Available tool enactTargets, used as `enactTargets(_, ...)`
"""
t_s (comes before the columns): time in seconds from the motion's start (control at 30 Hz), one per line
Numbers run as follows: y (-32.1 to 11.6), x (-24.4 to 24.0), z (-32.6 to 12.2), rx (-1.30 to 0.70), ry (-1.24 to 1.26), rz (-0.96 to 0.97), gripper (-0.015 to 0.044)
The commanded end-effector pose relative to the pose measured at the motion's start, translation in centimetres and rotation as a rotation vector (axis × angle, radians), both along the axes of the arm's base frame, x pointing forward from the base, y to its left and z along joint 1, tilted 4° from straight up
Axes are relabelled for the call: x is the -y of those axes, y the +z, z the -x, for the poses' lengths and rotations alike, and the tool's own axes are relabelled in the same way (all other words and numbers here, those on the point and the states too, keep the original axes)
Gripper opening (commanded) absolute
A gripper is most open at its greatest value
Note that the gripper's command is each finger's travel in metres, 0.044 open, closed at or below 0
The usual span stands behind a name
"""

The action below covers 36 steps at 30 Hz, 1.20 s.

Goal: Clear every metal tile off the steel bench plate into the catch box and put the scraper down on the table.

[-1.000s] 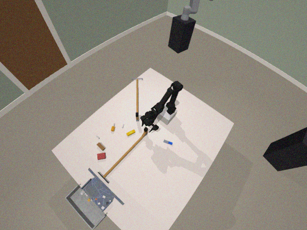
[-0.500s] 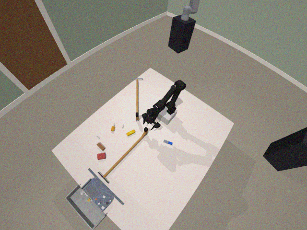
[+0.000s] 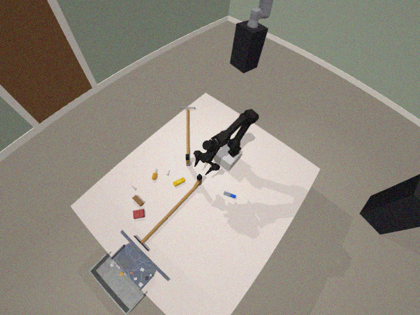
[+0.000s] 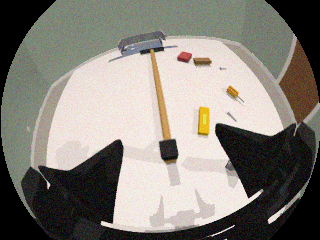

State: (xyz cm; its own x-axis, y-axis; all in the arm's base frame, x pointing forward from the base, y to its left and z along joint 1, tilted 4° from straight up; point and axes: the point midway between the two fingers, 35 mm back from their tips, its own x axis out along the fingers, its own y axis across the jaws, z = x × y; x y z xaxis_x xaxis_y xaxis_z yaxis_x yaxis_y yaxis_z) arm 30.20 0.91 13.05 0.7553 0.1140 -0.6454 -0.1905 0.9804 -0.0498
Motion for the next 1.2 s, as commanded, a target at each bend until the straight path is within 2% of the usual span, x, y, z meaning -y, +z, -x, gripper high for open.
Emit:
enactTargets(0.0, 2.6, 0.0, -0.1, 0.066, 0.004, -0.024, 0.044)
enactTargets(0.53, 10.5, -0.4, 1.7, 0.273, 0.037, -0.069, 0.044)
enactTargets(1.17, 18.6, -1.3, 6.3, 0.505, 0.093, -0.094, 0.044)
